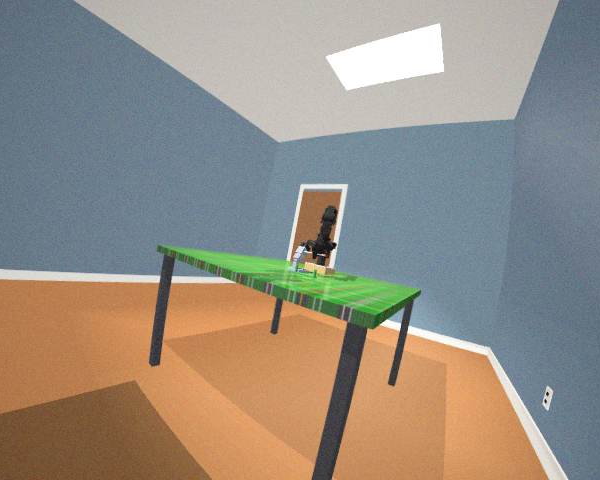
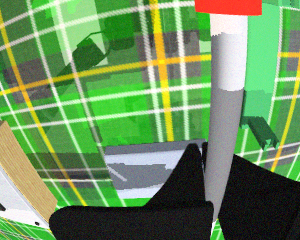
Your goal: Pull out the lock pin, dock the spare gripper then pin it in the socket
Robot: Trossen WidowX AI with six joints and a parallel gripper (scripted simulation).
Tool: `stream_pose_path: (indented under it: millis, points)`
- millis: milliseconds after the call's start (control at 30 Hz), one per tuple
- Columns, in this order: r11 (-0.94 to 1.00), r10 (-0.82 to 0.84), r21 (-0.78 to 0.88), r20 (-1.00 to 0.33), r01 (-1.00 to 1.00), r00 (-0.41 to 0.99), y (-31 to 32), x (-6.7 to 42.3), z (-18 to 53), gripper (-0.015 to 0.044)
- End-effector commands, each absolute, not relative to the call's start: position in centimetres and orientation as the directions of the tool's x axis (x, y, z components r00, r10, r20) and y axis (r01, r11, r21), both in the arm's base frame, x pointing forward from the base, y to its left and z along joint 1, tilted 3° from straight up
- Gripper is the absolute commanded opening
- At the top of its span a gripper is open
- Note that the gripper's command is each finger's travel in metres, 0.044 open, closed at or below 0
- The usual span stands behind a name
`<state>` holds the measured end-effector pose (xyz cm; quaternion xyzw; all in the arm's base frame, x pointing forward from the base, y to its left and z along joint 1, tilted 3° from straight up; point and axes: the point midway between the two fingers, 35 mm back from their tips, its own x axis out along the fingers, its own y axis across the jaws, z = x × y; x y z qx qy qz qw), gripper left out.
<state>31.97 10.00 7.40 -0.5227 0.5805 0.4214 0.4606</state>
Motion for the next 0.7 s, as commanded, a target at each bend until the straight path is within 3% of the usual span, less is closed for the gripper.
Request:
stream_pose_path:
  millis: [0,667]
  points:
    - [0.103,-0.22,0.019,-0.975,-0.994,-0.042,10.0,31.6,5.4,0.0]
    - [0.105,-0.218,0.011,-0.975,-0.994,-0.034,9.4,31.4,3.2,0.0]
